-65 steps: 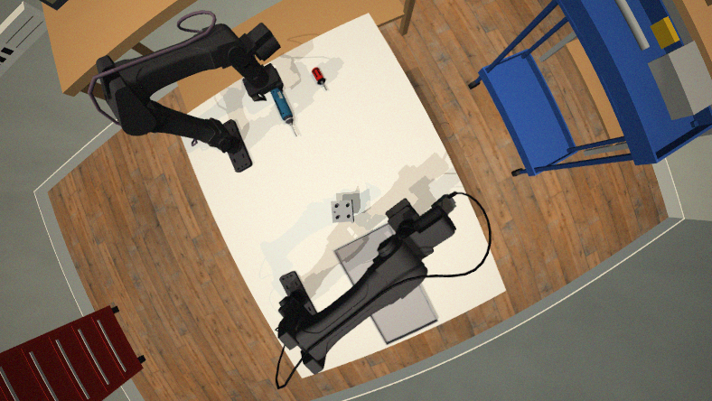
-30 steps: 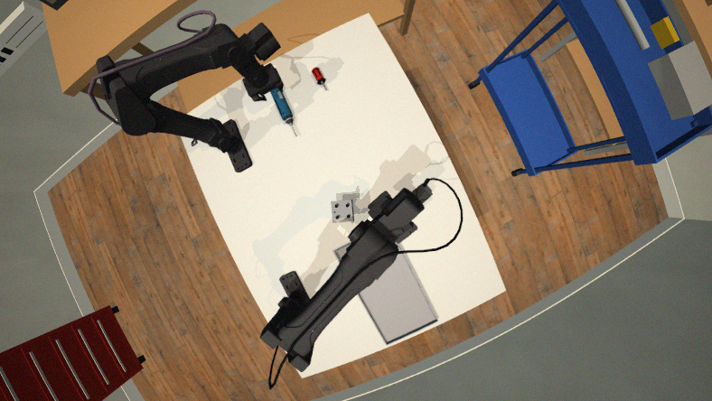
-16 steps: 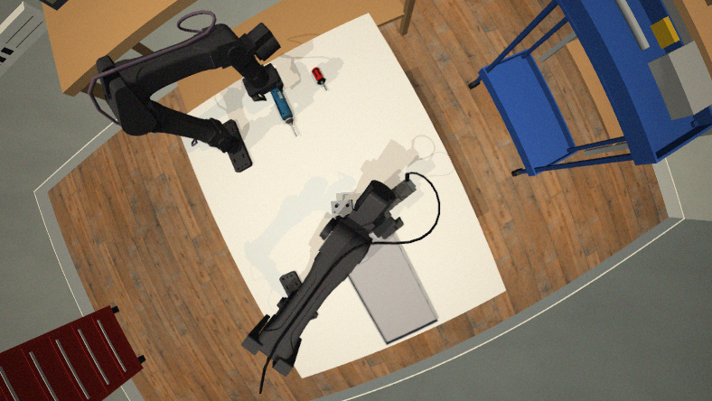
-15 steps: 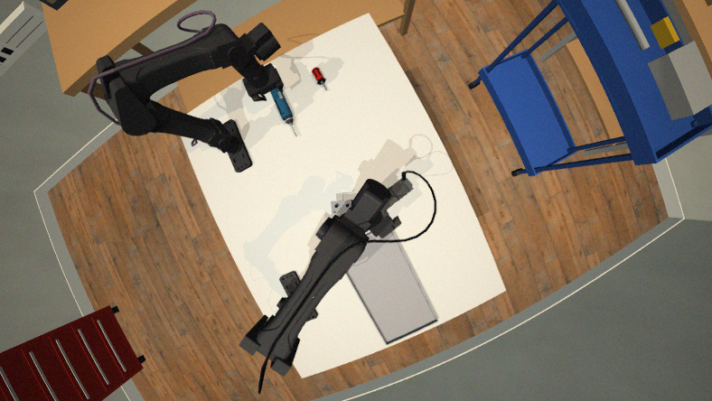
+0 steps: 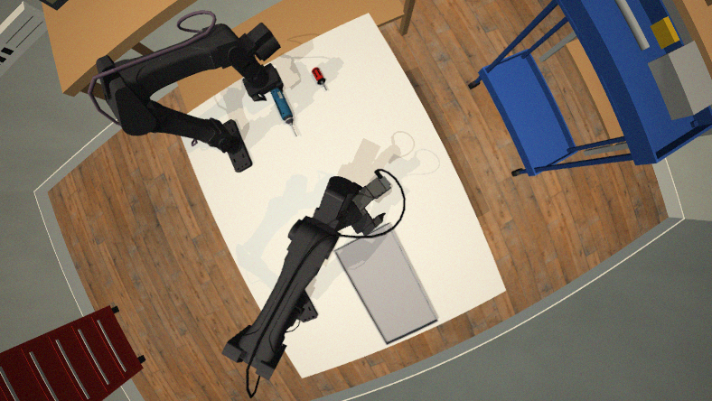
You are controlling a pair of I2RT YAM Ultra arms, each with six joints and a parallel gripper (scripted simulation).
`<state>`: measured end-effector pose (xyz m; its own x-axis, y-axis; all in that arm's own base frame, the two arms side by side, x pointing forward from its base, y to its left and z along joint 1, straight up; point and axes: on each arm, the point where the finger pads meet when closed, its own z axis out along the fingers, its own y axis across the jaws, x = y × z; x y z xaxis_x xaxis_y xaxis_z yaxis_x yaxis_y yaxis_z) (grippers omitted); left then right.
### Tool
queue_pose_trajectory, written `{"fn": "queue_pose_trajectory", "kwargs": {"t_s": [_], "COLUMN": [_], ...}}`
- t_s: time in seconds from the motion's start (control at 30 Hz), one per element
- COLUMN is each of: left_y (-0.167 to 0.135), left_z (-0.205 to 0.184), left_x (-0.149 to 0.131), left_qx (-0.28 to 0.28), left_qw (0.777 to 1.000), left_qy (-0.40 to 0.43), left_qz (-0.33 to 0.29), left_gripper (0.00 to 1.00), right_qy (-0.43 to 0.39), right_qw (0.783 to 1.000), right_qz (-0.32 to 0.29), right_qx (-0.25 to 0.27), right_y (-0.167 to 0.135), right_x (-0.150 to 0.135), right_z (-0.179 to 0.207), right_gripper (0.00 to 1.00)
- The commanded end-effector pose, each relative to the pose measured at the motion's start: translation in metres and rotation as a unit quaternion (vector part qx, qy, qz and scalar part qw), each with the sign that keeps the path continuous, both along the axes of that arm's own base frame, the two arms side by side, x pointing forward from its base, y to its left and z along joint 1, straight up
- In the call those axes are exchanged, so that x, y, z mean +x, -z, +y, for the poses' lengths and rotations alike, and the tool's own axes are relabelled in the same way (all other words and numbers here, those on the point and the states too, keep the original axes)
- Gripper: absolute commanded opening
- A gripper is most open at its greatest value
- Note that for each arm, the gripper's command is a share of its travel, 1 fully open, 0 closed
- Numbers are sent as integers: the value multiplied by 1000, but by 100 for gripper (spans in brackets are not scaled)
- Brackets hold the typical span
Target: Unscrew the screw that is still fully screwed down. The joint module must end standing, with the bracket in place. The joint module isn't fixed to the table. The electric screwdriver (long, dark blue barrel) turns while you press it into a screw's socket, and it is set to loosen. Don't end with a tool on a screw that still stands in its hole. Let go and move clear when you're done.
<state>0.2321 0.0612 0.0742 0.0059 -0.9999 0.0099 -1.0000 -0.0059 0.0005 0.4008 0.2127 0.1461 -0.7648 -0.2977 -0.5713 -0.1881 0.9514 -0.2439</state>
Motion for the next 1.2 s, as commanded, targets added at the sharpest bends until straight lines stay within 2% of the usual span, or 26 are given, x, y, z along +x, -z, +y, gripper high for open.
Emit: {"fn": "queue_pose_trajectory", "kwargs": {"t_s": [0.0,0.13,0.3,0.33,0.7,0.87,1.17], "left_y": [-3,-3,-3,-3,-3,-3,-3], "left_z": [0,0,0,0,0,0,0], "left_x": [0,0,0,0,0,0,0], "left_qx": [1,1,1,1,1,1,1], "left_qw": [1000,1000,1000,1000,1000,1000,1000], "left_qy": [0,0,0,0,0,0,0], "left_qz": [-1,-1,-1,-1,-1,-1,-1], "left_gripper": [65,65,65,65,65,65,65], "right_qy": [10,12,16,13,20,21,28], "right_qw": [997,995,994,994,982,981,967], "right_qz": [-69,-98,-104,-104,-181,-185,-238], "right_qx": [22,24,30,26,52,58,88], "right_y": [-26,-27,-34,-28,-30,-36,-29], "right_x": [-4,-18,-14,-22,-66,-64,-103], "right_z": [13,21,21,22,32,35,30], "right_gripper": [86,86,86,86,86,86,86]}}
